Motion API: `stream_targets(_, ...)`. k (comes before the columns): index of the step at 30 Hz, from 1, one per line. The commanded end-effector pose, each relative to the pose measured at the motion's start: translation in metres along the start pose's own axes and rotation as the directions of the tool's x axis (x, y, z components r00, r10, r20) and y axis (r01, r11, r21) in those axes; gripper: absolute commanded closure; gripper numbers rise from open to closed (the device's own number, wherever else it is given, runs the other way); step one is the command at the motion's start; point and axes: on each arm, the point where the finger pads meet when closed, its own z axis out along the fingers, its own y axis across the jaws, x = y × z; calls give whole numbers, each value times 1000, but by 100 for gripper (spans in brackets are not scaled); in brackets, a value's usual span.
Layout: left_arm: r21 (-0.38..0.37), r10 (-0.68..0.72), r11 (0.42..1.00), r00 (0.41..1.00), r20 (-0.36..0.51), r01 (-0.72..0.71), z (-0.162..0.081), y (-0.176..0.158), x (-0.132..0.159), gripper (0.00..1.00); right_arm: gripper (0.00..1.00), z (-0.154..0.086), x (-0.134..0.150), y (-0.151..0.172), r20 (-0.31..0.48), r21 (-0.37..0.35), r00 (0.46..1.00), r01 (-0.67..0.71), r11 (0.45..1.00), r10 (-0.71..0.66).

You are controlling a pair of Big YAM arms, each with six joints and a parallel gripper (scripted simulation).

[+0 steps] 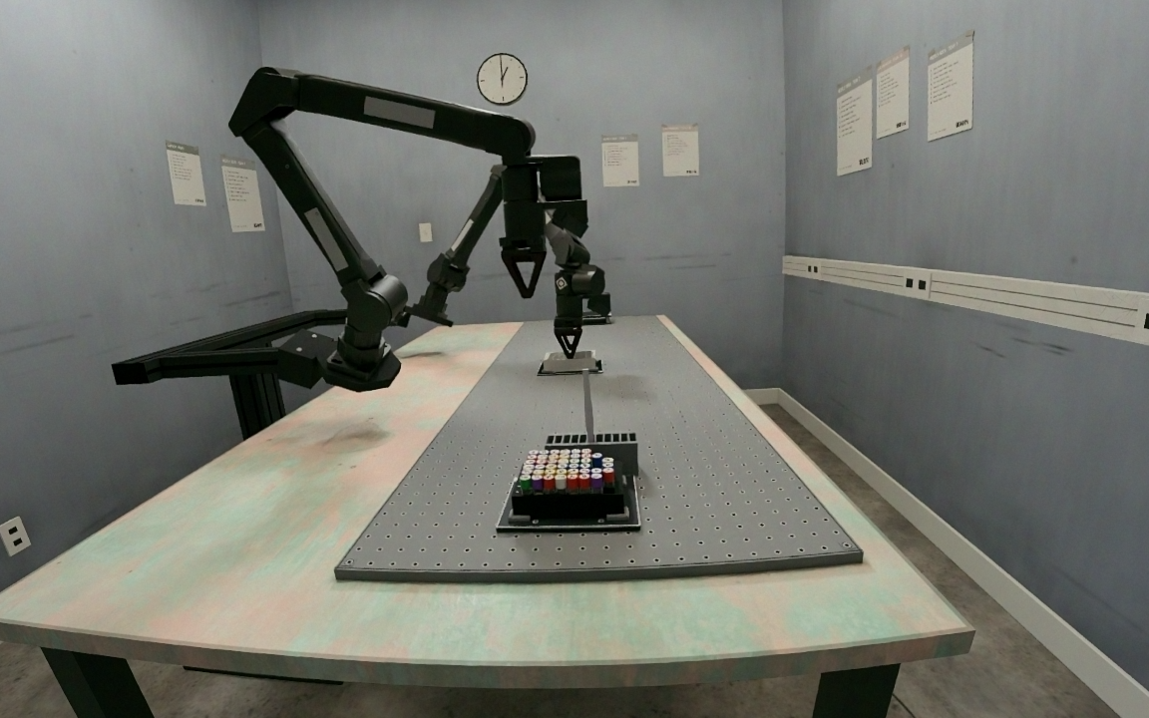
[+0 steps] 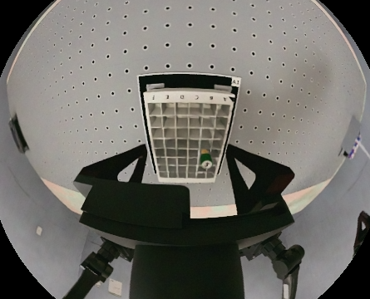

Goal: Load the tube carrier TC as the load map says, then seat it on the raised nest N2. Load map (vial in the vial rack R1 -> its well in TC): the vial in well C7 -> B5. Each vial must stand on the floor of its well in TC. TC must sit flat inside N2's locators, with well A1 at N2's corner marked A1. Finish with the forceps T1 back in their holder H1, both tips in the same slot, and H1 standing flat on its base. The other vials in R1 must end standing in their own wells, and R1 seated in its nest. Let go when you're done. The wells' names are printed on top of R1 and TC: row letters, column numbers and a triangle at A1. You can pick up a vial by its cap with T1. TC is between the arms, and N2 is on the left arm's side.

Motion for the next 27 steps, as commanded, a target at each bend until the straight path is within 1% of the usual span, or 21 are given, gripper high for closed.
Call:
stream_targets(1,1,33,999,999,-4,-33,11,-7,7,0,76,-12,-10,-4,32,6,999,-23,1000,22)
stream_targets(2,5,25,1000,1000,1,-25,11,-7,2,0,76,-12,-10,-4,32,6,999,-23,1000,22)
stream_targets(5,-5,15,1000,1000,-10,-15,22,1,2,0,76,-12,-10,-4,32,6,999,-23,1000,22)
stream_targets(7,7,6,1000,1000,7,-6,18,-1,-7,0,76,-12,-10,-4,32,6,999,-23,1000,22)
stream_targets(9,7,6,1000,1000,7,-6,18,-1,-7,0,76,-12,-10,-4,32,6,999,-23,1000,22)
stream_targets(10,36,20,999,999,38,-21,-3,-14,-8,0,76,-12,-10,-4,32,6,999,-23,1000,22)
stream_targets(12,8,31,999,1000,3,-31,23,-11,3,0,76,-12,-10,-4,32,6,999,-23,1000,22)
stream_targets(14,-2,23,1000,1000,-8,-23,31,-3,5,0,76,-12,-10,-4,32,6,999,-23,1000,22)
stream_targets(16,-2,27,1000,1000,-9,-27,29,-3,5,0,76,-12,-10,-4,32,6,999,-23,1000,22)
stream_targets(18,16,6,1000,1000,18,-6,14,-8,-8,0,76,-12,-10,-4,32,6,999,-23,1000,22)
stream_targets(22,16,6,1000,1000,18,-6,14,-7,-8,0,76,-12,-10,-4,32,6,999,-23,1000,22)
stream_targets(23,16,5,1000,1000,18,-5,13,0,-10,0,76,-12,-10,-4,32,6,999,-23,1000,22)
stream_targets(26,17,5,1000,1000,19,-5,13,0,-10,0,76,-12,-10,-4,32,6,999,-23,1000,22)
stream_targets(27,16,6,1000,1000,18,-6,14,-7,-8,0,76,-12,-10,-4,32,6,999,-23,1000,22)
